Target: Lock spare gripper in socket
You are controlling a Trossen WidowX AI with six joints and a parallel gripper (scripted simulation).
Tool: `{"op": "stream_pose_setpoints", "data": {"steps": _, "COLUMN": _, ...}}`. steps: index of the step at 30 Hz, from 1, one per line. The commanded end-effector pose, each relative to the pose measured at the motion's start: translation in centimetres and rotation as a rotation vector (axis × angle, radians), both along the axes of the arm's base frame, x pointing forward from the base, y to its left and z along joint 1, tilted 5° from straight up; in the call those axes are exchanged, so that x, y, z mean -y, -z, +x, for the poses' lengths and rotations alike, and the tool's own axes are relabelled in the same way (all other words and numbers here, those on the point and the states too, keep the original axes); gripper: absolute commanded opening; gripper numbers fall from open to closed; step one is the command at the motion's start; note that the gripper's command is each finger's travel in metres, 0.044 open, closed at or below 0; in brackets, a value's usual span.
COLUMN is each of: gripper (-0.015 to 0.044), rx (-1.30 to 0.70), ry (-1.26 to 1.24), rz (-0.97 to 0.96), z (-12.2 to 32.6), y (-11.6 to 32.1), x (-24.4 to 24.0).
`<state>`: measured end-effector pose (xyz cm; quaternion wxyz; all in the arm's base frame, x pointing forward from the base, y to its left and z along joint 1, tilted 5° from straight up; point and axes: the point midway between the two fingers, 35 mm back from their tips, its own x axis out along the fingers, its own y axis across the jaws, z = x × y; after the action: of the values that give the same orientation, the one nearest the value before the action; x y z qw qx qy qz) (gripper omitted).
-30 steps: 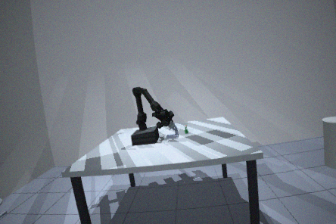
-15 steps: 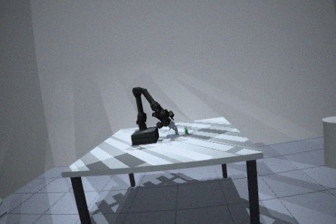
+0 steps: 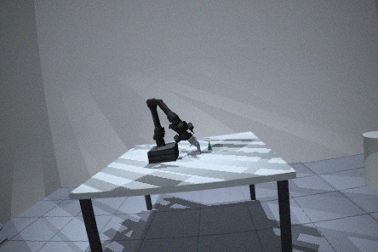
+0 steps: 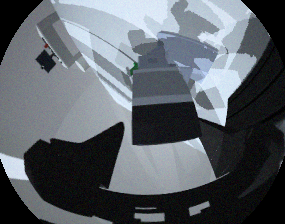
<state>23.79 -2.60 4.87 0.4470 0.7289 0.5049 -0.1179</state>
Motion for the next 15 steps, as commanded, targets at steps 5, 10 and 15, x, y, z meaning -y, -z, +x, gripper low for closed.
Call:
{"op": "stream_pose_setpoints", "data": {"steps": 5, "gripper": 0.0440, "rx": -0.001, "ry": 0.001, "rz": 0.001, "z": -0.8, "y": -1.3, "x": -0.1}}
{"op": "stream_pose_setpoints", "data": {"steps": 10, "gripper": 0.0440, "rx": -0.003, "ry": 0.002, "rz": 0.002, "z": -1.4, "y": -2.1, "x": -0.2}}
{"op": "stream_pose_setpoints", "data": {"steps": 15, "gripper": 0.0440, "rx": -0.006, "ry": 0.003, "rz": 0.004, "z": -1.9, "y": -2.8, "x": -0.3}}
